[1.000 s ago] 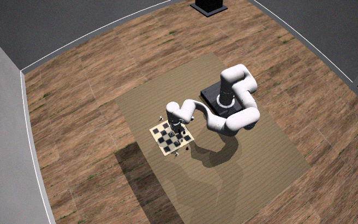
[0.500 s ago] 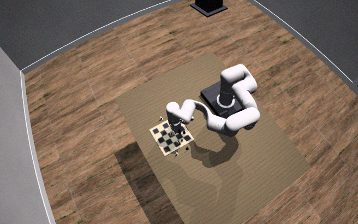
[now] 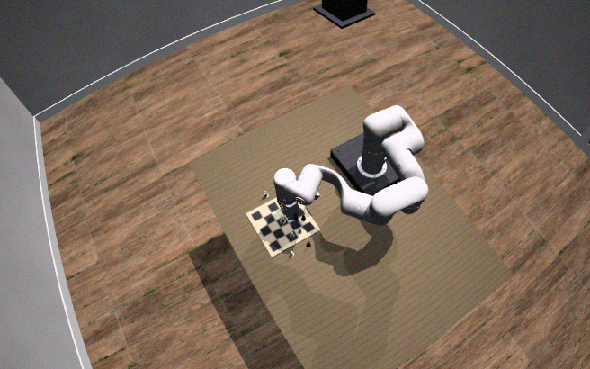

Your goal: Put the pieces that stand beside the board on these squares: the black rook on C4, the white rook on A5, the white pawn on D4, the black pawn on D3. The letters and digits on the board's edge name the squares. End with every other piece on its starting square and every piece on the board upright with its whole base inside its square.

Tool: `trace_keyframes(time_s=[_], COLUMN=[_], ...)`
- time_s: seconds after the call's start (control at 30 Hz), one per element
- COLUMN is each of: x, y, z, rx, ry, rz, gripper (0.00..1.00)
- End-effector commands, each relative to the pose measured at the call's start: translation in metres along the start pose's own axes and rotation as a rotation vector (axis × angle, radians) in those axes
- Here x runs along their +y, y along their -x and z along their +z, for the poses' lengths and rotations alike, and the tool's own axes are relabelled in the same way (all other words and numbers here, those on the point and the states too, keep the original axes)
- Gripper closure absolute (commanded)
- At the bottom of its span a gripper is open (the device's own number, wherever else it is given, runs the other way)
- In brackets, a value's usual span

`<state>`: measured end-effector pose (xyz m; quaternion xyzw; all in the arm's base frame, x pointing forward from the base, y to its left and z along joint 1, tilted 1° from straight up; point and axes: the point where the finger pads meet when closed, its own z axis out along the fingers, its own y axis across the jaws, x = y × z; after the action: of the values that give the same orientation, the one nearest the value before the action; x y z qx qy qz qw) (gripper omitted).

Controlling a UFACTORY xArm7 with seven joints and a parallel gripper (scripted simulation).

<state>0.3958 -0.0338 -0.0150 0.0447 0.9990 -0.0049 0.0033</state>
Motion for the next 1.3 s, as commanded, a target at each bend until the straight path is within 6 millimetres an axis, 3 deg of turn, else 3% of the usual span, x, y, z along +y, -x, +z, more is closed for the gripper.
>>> trace_keyframes(time_s=[0.0, 1.0, 1.03, 1.1, 1.13, 1.2, 1.23, 1.27], x=[0.0001, 0.0001, 0.0001, 0.0001, 0.0001, 0.0001, 0.0001, 0.0001], y=[0.0009, 0.0009, 0.0009, 0.0009, 0.0009, 0.0009, 0.0009, 0.0009], z=[-0.0013, -0.0013, -0.0013, -0.0013, -0.0013, -0.0013, -0.0013, -0.0013], rx=[-0.003, -0.003, -0.003, -0.003, -0.003, -0.003, -0.003, -0.003], ry=[0.000, 0.000, 0.000, 0.000, 0.000, 0.000, 0.000, 0.000], rz=[0.000, 0.000, 0.000, 0.000, 0.000, 0.000, 0.000, 0.000], gripper=[1.00, 1.00, 0.93, 0.93, 0.85, 0.85, 0.78, 0.78])
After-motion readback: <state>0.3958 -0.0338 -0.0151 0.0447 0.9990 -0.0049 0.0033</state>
